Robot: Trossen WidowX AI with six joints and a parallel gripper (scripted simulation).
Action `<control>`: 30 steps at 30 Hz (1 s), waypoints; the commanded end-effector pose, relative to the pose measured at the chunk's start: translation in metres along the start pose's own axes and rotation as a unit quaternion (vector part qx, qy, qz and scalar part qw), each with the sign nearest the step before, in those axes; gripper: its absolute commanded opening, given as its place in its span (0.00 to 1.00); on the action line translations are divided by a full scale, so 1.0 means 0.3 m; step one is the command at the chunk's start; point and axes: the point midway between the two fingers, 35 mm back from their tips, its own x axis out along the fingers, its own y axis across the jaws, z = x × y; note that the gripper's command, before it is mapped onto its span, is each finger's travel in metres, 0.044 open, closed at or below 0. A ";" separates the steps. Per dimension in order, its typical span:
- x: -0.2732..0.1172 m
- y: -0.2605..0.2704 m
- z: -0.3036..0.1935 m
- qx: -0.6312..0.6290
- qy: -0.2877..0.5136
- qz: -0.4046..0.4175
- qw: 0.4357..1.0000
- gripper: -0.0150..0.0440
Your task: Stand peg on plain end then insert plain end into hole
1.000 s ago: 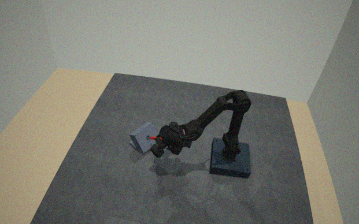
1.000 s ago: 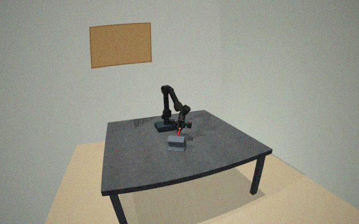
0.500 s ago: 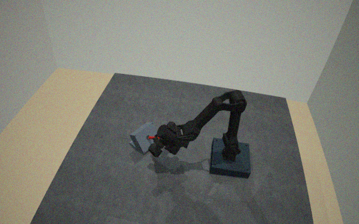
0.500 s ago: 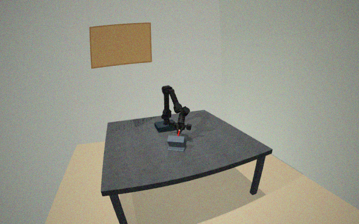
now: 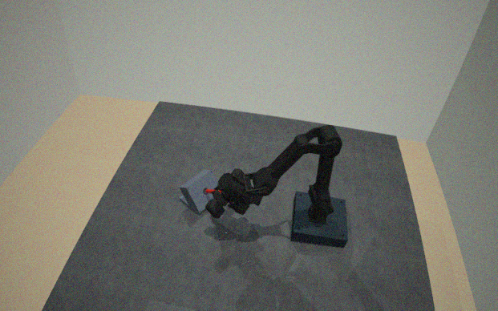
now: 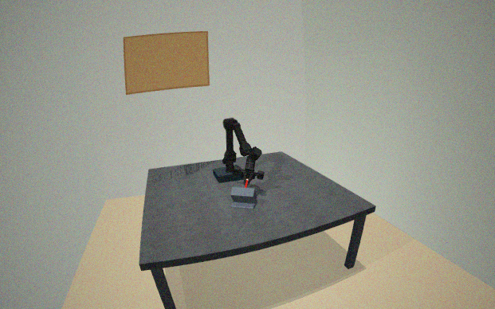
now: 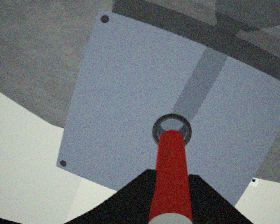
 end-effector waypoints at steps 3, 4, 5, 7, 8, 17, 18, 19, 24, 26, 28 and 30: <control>0.002 0.001 0.002 0.001 0.000 0.001 1.000 0.25; 0.004 0.001 0.002 0.001 0.000 0.001 1.000 0.25; 0.006 0.001 0.002 0.001 0.000 0.001 1.000 0.25; 0.010 0.001 0.003 0.001 0.000 0.001 1.000 0.25; 0.012 0.001 0.003 0.001 0.000 0.001 1.000 0.25; 0.027 -0.002 0.004 0.001 0.000 0.001 1.000 0.25; 0.030 -0.003 0.004 0.001 0.000 0.001 1.000 0.25; 0.032 -0.003 0.004 0.001 0.000 0.001 1.000 0.25; 0.043 -0.004 0.004 0.001 0.000 0.001 1.000 0.25; 0.048 -0.004 0.004 0.001 0.000 0.001 1.000 0.25; 0.052 -0.004 0.004 0.001 0.000 0.001 1.000 0.25; 0.057 -0.004 0.004 0.001 0.000 0.001 1.000 0.25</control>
